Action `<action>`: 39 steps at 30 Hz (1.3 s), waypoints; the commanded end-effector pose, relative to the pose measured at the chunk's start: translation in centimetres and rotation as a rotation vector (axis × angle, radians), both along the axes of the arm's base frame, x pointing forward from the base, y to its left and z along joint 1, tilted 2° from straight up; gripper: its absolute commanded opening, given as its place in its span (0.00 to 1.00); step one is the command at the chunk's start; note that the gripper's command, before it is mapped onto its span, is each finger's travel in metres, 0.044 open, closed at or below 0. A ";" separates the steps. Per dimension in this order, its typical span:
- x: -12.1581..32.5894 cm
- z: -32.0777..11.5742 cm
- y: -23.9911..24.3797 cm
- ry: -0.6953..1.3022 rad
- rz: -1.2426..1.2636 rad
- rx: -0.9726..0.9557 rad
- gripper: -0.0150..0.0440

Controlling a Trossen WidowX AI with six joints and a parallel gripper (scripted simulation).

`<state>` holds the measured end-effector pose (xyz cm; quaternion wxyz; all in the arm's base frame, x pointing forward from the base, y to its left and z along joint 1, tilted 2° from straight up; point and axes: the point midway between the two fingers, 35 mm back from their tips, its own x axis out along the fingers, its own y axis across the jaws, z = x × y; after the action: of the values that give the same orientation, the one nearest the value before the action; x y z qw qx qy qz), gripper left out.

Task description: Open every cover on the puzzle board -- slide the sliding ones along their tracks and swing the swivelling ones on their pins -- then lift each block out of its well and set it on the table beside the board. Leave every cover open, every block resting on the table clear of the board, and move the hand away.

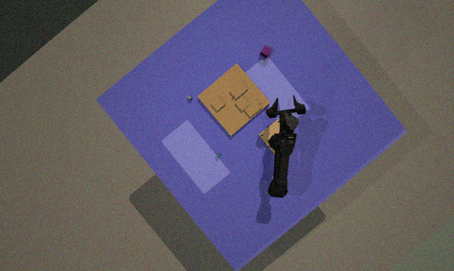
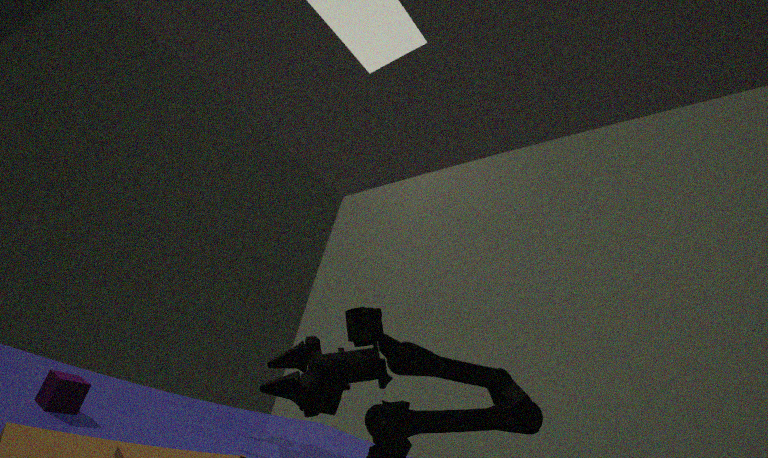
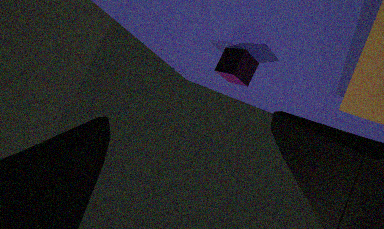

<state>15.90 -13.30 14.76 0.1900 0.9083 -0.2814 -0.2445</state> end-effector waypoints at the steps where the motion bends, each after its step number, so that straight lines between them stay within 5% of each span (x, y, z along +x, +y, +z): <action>1: 0.0 0.0 0.0 0.005 0.004 -0.002 0.89; 15: 3.0 1.3 2.8 0.371 0.359 -0.180 0.26; 39: 9.4 2.4 9.4 0.881 1.143 -0.640 0.25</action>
<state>24.44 -4.93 17.16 0.5990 0.6768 0.2255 -0.3636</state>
